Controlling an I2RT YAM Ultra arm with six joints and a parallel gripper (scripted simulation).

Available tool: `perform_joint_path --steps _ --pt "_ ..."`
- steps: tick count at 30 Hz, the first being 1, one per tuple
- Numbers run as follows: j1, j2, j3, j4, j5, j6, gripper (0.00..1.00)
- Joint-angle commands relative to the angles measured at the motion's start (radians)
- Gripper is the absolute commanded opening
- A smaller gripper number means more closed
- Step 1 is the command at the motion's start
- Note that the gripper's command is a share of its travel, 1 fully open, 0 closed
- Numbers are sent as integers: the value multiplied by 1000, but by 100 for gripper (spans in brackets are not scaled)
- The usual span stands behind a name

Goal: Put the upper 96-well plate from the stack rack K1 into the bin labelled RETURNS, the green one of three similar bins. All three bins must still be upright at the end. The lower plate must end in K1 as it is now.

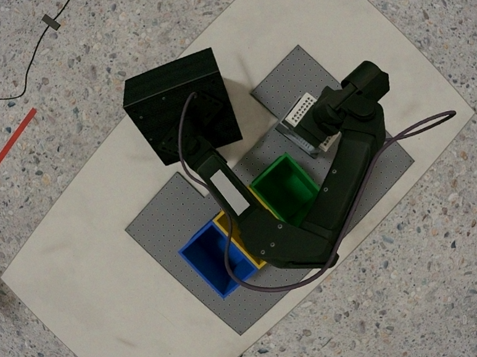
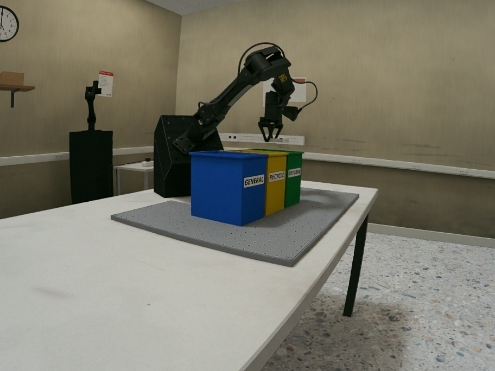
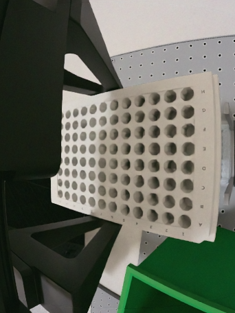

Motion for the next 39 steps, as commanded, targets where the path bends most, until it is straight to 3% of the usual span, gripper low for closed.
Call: perform_joint_path --steps 1,39 --pt "50 -14 48 -55 -8 37 0" --pt "62 1 65 -82 -6 55 0"
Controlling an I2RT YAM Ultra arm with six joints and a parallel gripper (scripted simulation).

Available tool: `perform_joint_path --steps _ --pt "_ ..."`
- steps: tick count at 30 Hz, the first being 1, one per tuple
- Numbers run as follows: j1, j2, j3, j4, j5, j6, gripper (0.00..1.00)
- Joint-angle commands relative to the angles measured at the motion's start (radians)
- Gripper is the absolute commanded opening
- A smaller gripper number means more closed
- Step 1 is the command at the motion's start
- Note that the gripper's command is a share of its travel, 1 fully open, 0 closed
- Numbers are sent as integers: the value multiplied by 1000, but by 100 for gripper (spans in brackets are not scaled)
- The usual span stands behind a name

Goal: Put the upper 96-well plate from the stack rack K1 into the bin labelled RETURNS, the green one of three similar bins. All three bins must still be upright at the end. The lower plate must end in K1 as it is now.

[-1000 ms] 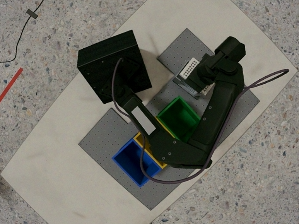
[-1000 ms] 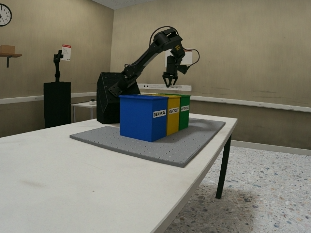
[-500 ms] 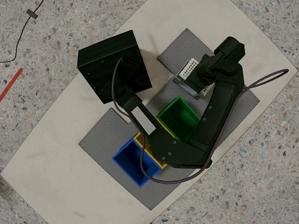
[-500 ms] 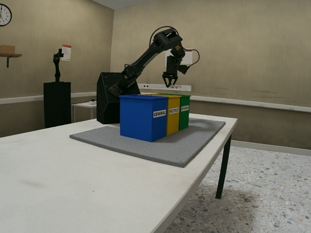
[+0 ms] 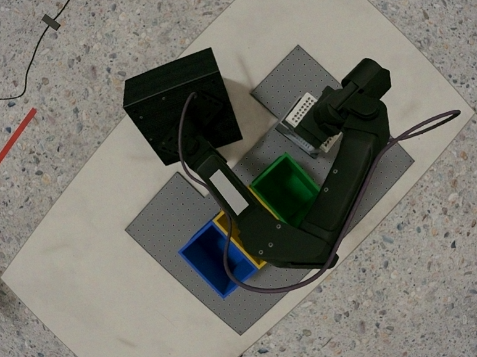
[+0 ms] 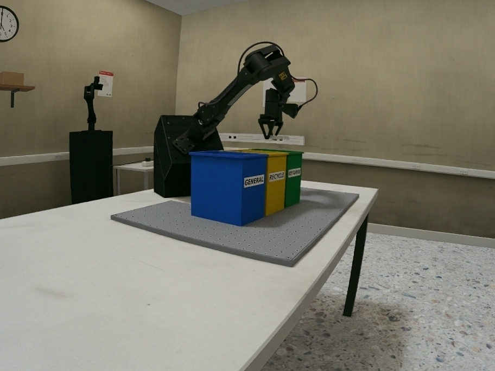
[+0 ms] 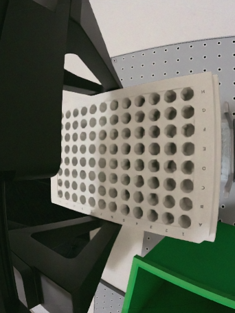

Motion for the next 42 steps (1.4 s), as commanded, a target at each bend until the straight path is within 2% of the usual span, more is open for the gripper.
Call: perform_joint_path --steps 1,20,22,25,26,27,40,42 --pt "36 1 34 -13 0 9 0" --pt "36 1 34 -13 0 9 0" --pt "27 -48 -22 -13 8 62 0" --pt "23 -61 -30 -14 12 89 0" --pt "20 -77 -7 -14 12 117 0" --pt "10 -86 -45 -17 13 145 0" --pt "-41 -242 -119 -48 32 67 0" --pt "-41 -242 -119 -48 32 67 0"
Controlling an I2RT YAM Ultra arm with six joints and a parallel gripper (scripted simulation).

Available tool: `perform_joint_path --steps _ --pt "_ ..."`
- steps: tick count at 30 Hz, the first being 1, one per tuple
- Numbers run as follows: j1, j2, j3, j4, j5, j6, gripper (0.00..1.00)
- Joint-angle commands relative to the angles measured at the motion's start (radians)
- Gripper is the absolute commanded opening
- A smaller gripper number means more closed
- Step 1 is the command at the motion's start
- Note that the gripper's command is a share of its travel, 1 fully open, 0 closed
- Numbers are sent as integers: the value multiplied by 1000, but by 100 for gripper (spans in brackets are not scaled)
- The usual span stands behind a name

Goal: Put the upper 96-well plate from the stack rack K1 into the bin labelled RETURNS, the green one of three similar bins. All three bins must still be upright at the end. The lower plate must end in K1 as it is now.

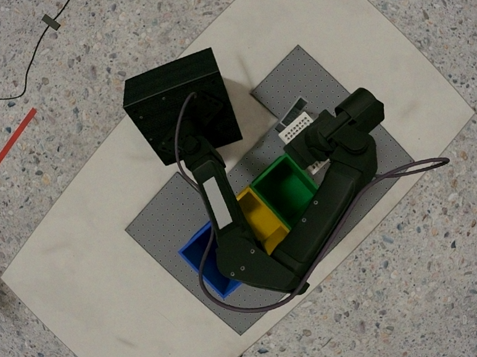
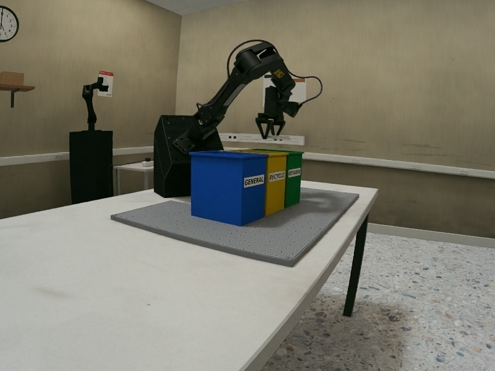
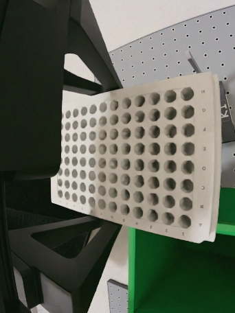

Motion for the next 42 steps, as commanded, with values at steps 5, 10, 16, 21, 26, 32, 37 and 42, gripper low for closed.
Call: perform_joint_path --steps 5,10,16,21,26,32,37,42 --pt "-20 -95 -27 -31 28 -54 0" --pt "-46 -155 -45 -46 34 -92 0" --pt "-70 -217 -47 -60 41 -135 0" --pt "-98 -264 -55 -72 44 -172 0" --pt "-131 -320 -67 -85 49 -222 0" --pt "-175 -389 -52 -98 54 -289 0" --pt "-198 -424 -40 -104 56 -328 0" --pt "-241 -477 -26 -108 58 -394 0"
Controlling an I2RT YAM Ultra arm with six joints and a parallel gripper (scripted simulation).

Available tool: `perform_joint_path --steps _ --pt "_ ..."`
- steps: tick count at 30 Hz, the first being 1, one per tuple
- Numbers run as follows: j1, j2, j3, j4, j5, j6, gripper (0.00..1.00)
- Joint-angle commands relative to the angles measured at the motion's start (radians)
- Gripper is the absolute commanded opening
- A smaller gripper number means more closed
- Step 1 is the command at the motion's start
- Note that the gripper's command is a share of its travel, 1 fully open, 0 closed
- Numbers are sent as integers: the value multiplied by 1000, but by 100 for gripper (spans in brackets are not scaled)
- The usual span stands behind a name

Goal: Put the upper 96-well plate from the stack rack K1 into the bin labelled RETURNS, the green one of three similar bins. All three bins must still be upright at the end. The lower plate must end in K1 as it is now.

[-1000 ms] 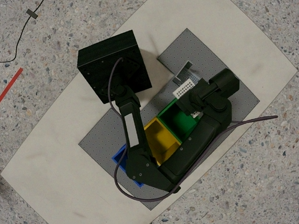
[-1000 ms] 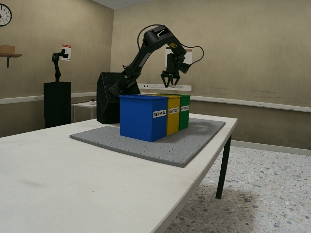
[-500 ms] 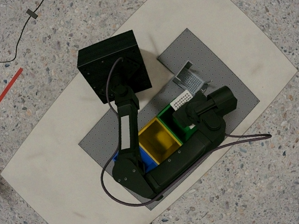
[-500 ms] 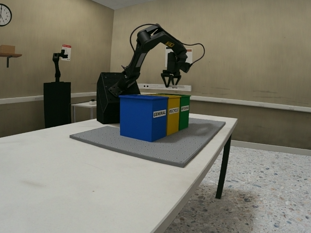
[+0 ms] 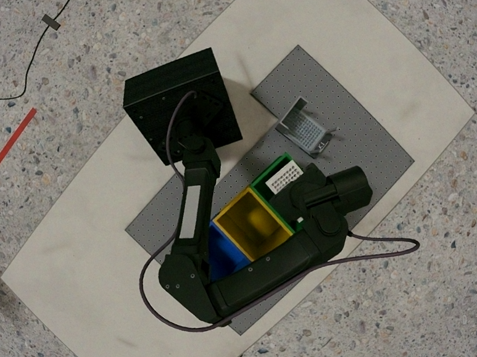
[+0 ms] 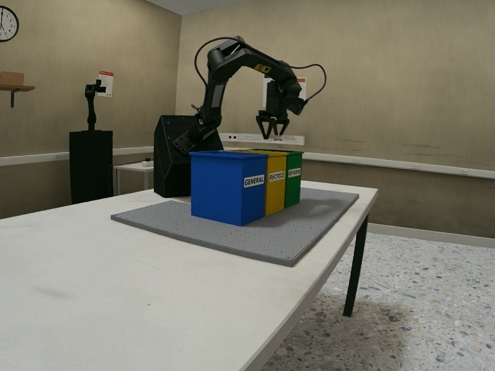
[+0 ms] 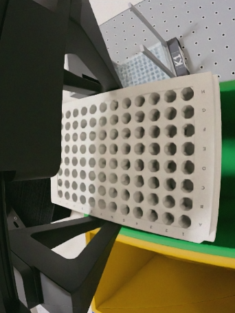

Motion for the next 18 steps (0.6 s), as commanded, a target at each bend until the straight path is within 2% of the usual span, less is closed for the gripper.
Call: perform_joint_path --steps 1,9,18 --pt "-20 -64 33 -20 22 -76 0" --pt "-18 -82 39 -1 19 -110 0" --pt "-15 -59 38 2 18 -105 0"
